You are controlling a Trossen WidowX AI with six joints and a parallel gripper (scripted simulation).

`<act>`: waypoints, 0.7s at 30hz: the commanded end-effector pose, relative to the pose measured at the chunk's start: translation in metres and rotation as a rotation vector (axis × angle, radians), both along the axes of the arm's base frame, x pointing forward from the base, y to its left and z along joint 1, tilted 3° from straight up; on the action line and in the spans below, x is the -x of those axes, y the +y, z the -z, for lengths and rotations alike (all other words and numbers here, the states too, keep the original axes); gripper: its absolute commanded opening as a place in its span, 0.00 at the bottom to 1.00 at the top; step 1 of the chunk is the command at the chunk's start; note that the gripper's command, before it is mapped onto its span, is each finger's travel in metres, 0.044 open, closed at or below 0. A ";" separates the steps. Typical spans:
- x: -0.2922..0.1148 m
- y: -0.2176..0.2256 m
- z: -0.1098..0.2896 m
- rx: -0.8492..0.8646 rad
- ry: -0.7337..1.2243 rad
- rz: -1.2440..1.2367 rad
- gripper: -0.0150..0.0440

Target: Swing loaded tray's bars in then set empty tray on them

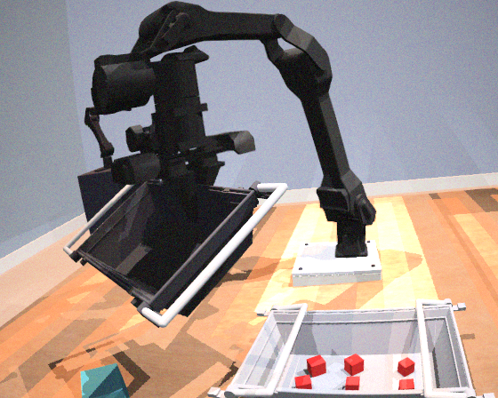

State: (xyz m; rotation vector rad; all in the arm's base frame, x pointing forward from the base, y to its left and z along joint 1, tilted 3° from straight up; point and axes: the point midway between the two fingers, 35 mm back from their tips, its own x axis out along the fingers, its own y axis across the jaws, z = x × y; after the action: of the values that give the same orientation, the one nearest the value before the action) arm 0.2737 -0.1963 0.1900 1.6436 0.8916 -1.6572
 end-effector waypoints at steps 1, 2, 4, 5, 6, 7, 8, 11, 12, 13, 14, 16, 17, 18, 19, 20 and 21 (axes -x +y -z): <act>-0.010 0.013 -0.005 0.008 -0.017 -0.026 0.25; -0.012 0.016 -0.005 0.007 -0.017 -0.037 0.25; -0.017 0.023 -0.005 0.006 -0.018 -0.057 0.25; -0.019 0.027 -0.005 0.006 -0.019 -0.068 0.25; -0.021 0.030 -0.005 0.005 -0.019 -0.078 0.25; -0.023 0.034 -0.005 0.005 -0.019 -0.088 0.25; -0.025 0.038 -0.005 0.004 -0.020 -0.099 0.25; -0.030 0.049 -0.005 0.002 -0.021 -0.130 0.25; -0.032 0.052 -0.006 0.002 -0.021 -0.140 0.25; -0.034 0.056 -0.006 0.001 -0.022 -0.151 0.25; -0.035 0.060 -0.006 0.001 -0.022 -0.161 0.25; -0.039 0.067 -0.006 -0.001 -0.023 -0.182 0.25; -0.040 0.071 -0.006 -0.001 -0.023 -0.192 0.25; -0.042 0.075 -0.006 -0.002 -0.023 -0.203 0.25; -0.043 0.079 -0.006 -0.002 -0.024 -0.213 0.25; -0.045 0.083 -0.006 -0.003 -0.024 -0.223 0.25; -0.046 0.087 -0.006 -0.004 -0.024 -0.234 0.25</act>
State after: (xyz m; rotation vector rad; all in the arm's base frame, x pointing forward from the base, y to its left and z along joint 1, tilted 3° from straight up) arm 0.3144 -0.1204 0.1908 1.4996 1.0368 -1.4990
